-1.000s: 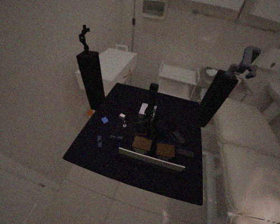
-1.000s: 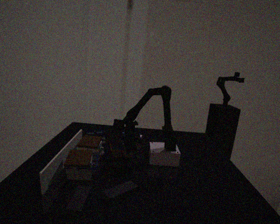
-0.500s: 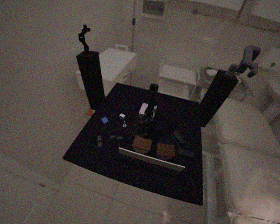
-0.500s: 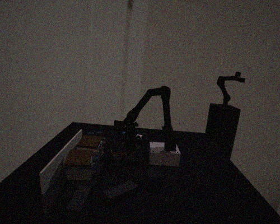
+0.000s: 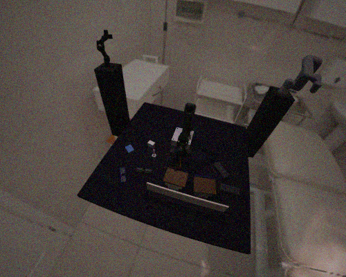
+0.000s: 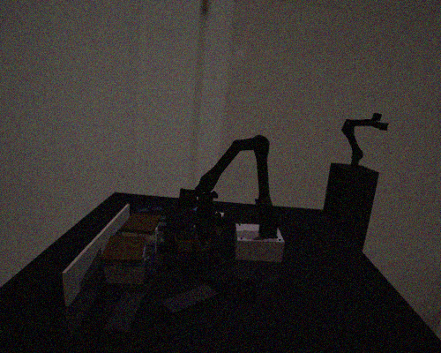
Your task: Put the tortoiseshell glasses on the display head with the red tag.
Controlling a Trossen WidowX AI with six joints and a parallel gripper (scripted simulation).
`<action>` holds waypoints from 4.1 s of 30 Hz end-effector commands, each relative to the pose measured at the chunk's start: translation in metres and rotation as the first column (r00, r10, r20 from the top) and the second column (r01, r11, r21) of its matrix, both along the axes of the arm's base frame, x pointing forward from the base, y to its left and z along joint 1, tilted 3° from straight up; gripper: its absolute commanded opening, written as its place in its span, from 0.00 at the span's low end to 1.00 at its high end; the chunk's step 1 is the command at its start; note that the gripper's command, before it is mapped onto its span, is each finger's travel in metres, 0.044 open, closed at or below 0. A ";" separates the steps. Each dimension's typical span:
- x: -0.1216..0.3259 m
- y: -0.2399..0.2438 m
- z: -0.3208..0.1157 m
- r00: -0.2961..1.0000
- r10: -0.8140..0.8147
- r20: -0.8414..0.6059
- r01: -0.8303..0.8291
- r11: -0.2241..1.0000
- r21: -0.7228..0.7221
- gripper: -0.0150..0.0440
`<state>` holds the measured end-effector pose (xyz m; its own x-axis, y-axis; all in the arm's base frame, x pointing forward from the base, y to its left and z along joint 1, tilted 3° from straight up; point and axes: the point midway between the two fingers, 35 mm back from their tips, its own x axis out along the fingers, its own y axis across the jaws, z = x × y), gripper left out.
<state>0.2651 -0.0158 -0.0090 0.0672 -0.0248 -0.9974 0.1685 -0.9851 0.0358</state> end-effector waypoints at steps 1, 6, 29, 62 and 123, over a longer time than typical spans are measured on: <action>0.001 -0.003 0.003 1.000 0.001 0.001 -0.001 1.000 -0.002 0.44; 0.000 -0.006 0.005 1.000 0.002 0.000 -0.002 1.000 -0.003 0.44; -0.003 0.003 0.048 1.000 0.004 0.002 -0.004 1.000 0.000 0.59; 0.002 -0.001 0.020 1.000 -0.005 -0.001 0.005 1.000 -0.002 0.49; -0.004 -0.001 0.093 1.000 -0.005 0.000 0.005 1.000 -0.002 0.25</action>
<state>0.2633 -0.0165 0.0691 0.0651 -0.0248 -0.9976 0.1613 -0.9863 0.0351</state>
